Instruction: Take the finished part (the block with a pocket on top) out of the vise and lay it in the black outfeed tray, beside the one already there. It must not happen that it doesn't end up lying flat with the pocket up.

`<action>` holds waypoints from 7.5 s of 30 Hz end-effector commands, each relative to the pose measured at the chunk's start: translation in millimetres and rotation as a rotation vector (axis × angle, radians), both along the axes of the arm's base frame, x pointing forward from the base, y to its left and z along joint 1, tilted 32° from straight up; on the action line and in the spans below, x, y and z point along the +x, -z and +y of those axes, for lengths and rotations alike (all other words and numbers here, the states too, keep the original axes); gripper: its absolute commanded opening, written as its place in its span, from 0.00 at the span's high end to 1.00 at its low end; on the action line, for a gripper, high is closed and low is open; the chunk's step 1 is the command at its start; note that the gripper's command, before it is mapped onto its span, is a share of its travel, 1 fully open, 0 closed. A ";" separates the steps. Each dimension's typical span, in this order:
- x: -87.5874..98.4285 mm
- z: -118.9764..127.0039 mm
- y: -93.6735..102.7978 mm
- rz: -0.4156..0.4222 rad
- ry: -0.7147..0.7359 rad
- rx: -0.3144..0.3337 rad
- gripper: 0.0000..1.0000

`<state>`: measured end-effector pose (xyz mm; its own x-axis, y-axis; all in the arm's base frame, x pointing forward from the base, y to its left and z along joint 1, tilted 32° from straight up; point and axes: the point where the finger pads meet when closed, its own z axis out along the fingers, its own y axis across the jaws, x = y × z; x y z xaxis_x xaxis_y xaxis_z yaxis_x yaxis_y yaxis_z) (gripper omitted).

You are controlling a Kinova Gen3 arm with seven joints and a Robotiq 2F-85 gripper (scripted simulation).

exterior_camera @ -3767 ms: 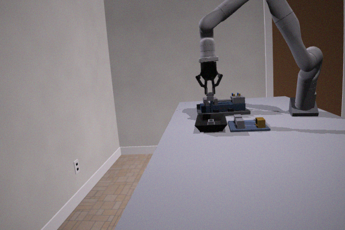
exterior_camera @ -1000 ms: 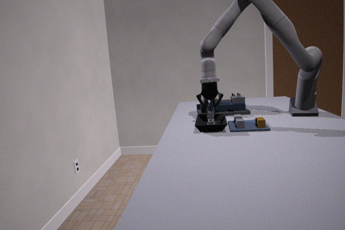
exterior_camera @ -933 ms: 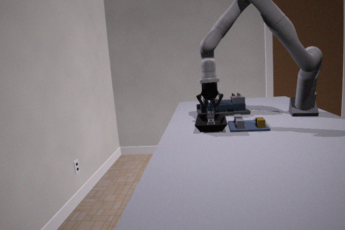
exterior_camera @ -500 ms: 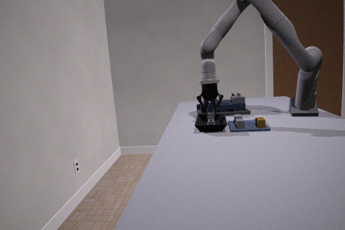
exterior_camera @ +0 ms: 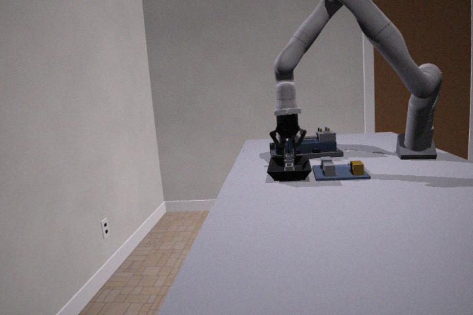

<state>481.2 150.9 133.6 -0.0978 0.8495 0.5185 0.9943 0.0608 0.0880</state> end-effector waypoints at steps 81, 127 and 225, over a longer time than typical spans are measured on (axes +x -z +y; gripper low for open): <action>1.2 6.3 10.5 -0.001 0.001 0.000 1.00; 1.2 6.3 10.5 -0.001 0.001 0.000 0.33; -5.3 -70.1 -113.6 -0.001 0.001 0.000 1.00</action>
<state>475.5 81.2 246.7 -0.0979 0.8495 0.5184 0.9942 0.0608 0.0882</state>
